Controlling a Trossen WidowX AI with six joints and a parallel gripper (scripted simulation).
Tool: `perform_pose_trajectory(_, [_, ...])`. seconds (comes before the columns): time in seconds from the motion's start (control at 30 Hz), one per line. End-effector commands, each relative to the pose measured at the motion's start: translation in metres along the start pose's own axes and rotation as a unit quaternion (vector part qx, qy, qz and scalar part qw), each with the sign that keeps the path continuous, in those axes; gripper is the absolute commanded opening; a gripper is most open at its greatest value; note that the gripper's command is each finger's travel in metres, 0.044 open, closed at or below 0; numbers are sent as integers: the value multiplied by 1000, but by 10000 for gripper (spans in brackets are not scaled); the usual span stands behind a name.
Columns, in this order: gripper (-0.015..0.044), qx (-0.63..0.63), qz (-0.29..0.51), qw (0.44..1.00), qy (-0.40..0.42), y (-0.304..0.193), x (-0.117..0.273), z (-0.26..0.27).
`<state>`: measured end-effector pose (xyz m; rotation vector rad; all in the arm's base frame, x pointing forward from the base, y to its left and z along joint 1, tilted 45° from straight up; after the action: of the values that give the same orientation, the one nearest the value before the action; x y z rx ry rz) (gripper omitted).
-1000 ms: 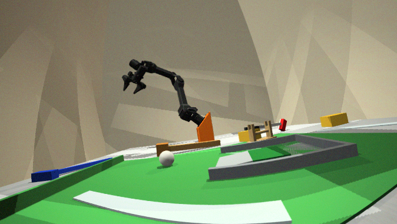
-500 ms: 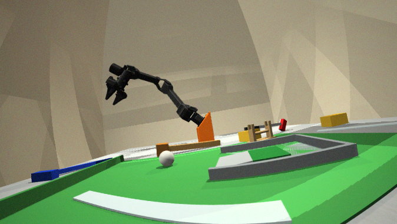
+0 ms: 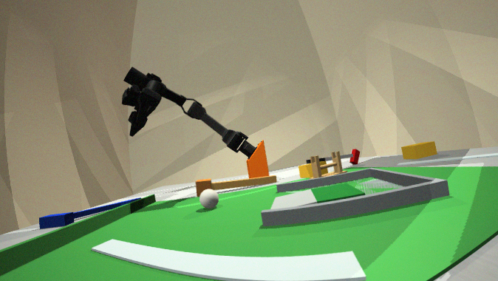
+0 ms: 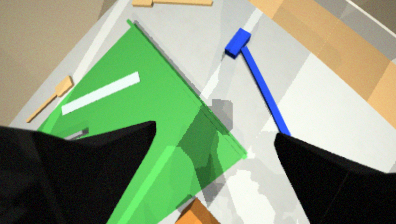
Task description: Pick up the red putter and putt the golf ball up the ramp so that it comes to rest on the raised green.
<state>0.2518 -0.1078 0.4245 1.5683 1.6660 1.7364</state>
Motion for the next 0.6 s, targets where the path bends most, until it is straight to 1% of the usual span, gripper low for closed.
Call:
perform_pose_trajectory(0.0, [440,95,30,994,53,-16,-19,58])
perform_pose_trajectory(0.17, [440,190,51,975,105,-43,-28,119])
perform_pose_trajectory(0.3, [440,272,68,950,141,-71,-32,166])
perform_pose_trajectory(0.57, [440,442,100,869,199,-147,-33,247])
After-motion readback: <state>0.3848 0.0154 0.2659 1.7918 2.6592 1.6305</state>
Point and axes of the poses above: the point midway between the two fingers, 35 mm back from their tips, its own x axis back along the fingers, its own z axis across the jaws, y = z × x, the point moved 10 cm from there along x, back along the fingers, and after that the axes turned 8 degrees about -x, right-handed, at the moved point
